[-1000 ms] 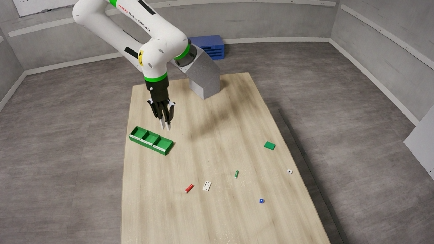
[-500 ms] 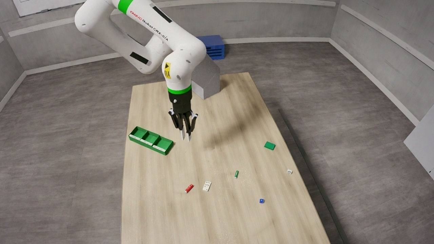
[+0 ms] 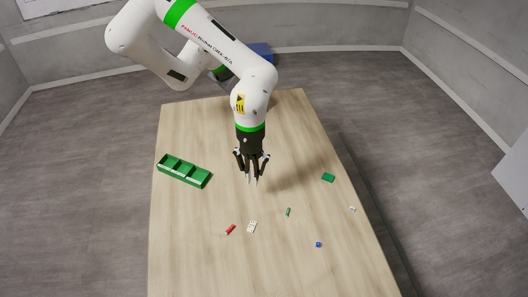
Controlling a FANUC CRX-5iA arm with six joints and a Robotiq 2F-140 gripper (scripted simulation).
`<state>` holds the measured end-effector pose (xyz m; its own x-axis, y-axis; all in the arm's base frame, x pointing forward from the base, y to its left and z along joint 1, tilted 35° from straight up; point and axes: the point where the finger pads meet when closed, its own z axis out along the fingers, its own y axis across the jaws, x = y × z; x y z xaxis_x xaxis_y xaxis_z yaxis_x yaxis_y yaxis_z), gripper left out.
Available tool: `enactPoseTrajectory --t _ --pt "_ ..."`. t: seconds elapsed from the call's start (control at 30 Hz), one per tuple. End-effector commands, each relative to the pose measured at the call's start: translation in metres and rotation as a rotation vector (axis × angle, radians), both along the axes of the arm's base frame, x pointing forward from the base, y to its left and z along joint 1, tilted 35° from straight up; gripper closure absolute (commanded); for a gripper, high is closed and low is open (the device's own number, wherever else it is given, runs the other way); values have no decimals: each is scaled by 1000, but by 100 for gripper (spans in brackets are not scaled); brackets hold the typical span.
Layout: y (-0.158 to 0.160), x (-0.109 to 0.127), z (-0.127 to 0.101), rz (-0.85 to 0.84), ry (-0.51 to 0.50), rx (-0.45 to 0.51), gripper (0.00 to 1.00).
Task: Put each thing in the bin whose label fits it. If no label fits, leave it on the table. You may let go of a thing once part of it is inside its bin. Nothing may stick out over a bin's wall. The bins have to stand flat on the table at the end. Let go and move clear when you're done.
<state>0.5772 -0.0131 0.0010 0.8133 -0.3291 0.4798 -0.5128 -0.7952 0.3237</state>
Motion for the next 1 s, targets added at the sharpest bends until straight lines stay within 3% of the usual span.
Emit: enactPoseTrajectory --t 0.0,0.47,0.67,0.97 --pt "14 20 -13 -3 2 -2 77" --pt "82 97 -69 -3 2 -2 77" --pt "95 111 -78 -3 2 -2 77" --pt "94 110 -77 -3 2 -2 77"
